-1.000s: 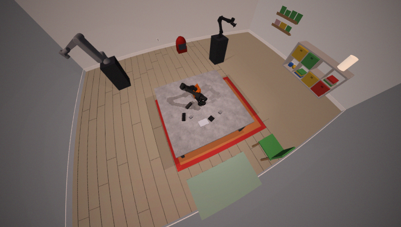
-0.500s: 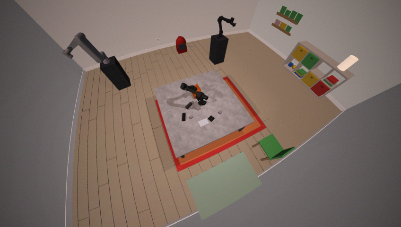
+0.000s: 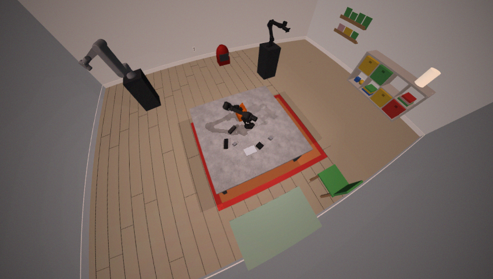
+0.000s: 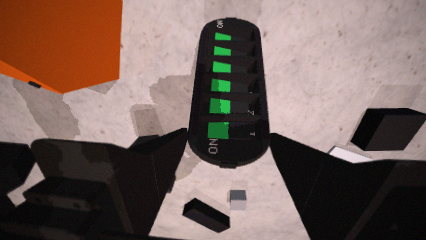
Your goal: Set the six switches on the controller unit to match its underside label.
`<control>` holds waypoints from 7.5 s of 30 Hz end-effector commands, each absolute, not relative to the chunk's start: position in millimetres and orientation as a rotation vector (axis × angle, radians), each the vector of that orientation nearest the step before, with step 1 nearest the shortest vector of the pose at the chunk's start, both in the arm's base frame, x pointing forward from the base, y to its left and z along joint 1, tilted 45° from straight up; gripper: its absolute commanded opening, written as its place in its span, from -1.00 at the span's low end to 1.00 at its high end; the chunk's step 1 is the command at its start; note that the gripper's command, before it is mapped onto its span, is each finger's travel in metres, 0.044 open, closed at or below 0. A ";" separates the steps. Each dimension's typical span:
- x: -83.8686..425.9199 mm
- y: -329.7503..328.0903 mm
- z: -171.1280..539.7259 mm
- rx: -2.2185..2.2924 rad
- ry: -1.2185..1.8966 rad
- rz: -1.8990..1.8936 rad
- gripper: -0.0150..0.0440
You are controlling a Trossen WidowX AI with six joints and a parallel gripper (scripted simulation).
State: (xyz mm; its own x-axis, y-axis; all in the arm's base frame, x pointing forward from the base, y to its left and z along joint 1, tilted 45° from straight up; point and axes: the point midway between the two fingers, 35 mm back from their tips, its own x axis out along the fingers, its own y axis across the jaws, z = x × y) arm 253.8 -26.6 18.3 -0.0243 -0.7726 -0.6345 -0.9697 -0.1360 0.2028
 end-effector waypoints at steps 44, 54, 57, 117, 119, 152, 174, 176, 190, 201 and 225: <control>244.0 11.8 -3.2 -2.028 1.885 0.849 0.65; 242.0 18.9 -7.9 -2.045 1.896 0.831 0.65; 241.4 21.0 -9.4 -2.050 1.899 0.826 0.65; 230.1 56.1 -39.3 -1.988 1.857 0.892 0.65; 229.8 57.1 -40.4 -1.984 1.854 0.895 0.65; 223.7 71.9 -59.4 -1.920 1.811 0.959 0.65; 219.7 80.0 -73.0 -1.877 1.781 1.000 0.65; 219.3 80.6 -74.3 -1.873 1.778 1.004 0.65; 216.7 85.1 -83.8 -1.859 1.769 1.016 0.65; 214.6 88.3 -91.7 -1.859 1.768 1.017 0.65; 210.0 93.3 -109.6 -1.859 1.768 1.017 0.65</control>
